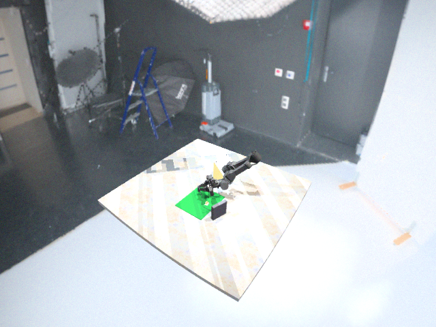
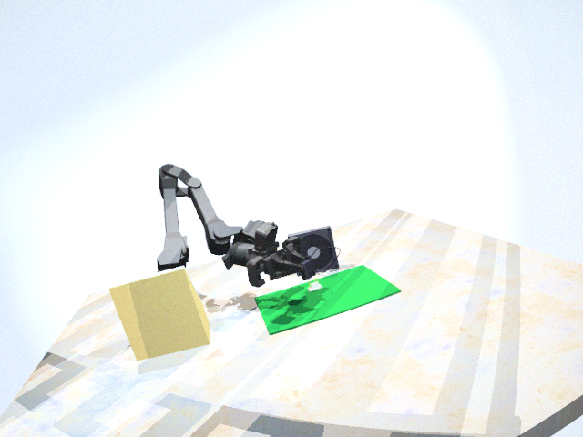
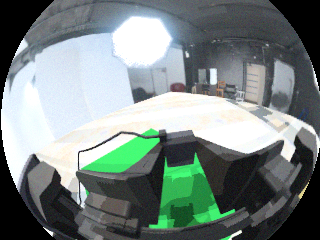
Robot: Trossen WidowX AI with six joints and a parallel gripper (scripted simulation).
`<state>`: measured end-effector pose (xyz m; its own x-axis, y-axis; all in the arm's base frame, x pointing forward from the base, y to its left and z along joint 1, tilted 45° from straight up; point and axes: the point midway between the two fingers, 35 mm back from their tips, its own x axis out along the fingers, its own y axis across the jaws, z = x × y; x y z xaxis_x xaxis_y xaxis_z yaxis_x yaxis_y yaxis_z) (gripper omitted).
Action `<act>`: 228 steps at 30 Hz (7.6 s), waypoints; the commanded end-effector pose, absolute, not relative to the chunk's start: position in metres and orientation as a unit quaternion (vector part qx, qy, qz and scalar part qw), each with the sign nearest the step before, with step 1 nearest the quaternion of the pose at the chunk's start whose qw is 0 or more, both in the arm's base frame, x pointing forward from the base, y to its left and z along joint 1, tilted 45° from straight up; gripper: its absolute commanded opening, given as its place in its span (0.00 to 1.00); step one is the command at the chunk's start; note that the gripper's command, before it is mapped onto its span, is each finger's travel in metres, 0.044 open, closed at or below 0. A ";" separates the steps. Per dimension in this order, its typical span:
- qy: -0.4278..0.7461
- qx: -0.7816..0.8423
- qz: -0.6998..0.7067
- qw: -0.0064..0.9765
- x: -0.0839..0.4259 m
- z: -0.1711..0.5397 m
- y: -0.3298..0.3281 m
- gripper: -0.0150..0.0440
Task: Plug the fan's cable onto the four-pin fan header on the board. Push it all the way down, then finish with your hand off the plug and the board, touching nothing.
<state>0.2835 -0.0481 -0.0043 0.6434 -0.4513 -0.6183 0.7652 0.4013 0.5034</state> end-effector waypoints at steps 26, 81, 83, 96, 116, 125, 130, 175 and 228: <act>0.194 0.401 -0.375 0.813 0.285 -0.013 -0.041 0.25; 0.195 0.401 -0.375 0.813 0.286 -0.051 -0.005 0.25; 0.201 0.398 -0.374 0.813 0.283 -0.051 -0.006 0.25; 0.201 0.398 -0.374 0.813 0.283 -0.051 -0.006 0.25; 0.201 0.398 -0.374 0.813 0.283 -0.051 -0.006 0.25; 0.201 0.398 -0.374 0.813 0.283 -0.051 -0.006 0.25; 0.200 0.399 -0.374 0.813 0.284 -0.051 -0.006 0.39; 0.202 0.400 -0.376 0.811 0.261 -0.004 0.007 0.60; 0.548 0.294 -0.350 0.700 0.217 -0.001 -0.007 0.60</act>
